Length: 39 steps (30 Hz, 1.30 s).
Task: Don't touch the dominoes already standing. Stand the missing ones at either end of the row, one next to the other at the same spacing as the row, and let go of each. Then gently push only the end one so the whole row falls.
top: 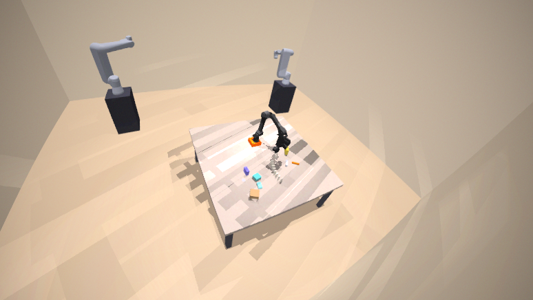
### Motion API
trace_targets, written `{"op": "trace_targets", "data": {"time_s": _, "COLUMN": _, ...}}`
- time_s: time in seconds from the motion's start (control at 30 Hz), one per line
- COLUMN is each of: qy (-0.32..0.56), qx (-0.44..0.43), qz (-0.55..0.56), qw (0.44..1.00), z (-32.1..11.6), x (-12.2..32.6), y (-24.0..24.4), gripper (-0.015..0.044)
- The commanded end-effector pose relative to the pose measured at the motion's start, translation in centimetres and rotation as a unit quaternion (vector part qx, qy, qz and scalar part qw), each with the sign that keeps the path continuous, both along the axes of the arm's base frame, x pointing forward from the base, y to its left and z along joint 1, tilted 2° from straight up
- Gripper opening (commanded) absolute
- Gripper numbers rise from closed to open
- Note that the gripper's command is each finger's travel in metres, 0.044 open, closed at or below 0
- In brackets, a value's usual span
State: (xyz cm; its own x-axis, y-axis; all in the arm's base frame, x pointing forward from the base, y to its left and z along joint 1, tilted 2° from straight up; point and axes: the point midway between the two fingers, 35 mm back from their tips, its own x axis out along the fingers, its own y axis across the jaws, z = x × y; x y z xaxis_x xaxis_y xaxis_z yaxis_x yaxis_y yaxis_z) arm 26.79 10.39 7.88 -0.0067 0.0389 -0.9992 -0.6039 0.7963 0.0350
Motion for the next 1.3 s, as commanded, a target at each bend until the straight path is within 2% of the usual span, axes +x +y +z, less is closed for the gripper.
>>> {"op": "trace_targets", "data": {"time_s": 0.0, "qy": 0.007, "qx": -0.001, "qz": -0.305, "qw": 0.952, "z": 0.4, "x": 1.2, "y": 0.0, "gripper": 0.0368}}
{"op": "trace_targets", "data": {"time_s": 0.1, "qy": 0.012, "qx": -0.001, "qz": -0.434, "qw": 0.901, "z": 0.4, "x": 1.6, "y": 0.0, "gripper": 0.044}}
{"op": "trace_targets", "data": {"time_s": 0.17, "qy": 0.013, "qx": -0.001, "qz": -0.462, "qw": 0.887, "z": 0.4, "x": 1.7, "y": 0.0, "gripper": 0.044}}
{"op": "trace_targets", "data": {"time_s": 0.7, "qy": 0.013, "qx": -0.001, "qz": -0.462, "qw": 0.887, "z": 0.2, "x": 1.7, "y": 0.0, "gripper": 0.044}}
{"op": "trace_targets", "data": {"time_s": 0.97, "qy": 0.013, "qx": -0.001, "qz": -0.462, "qw": 0.887, "z": -6.0, "x": 1.7, "y": 0.2, "gripper": 0.044}}
{"op": "trace_targets", "data": {"time_s": 1.27, "qy": 0.013, "qx": -0.001, "qz": -0.462, "qw": 0.887, "z": -6.9, "x": 1.7, "y": 0.2, "gripper": 0.044}}
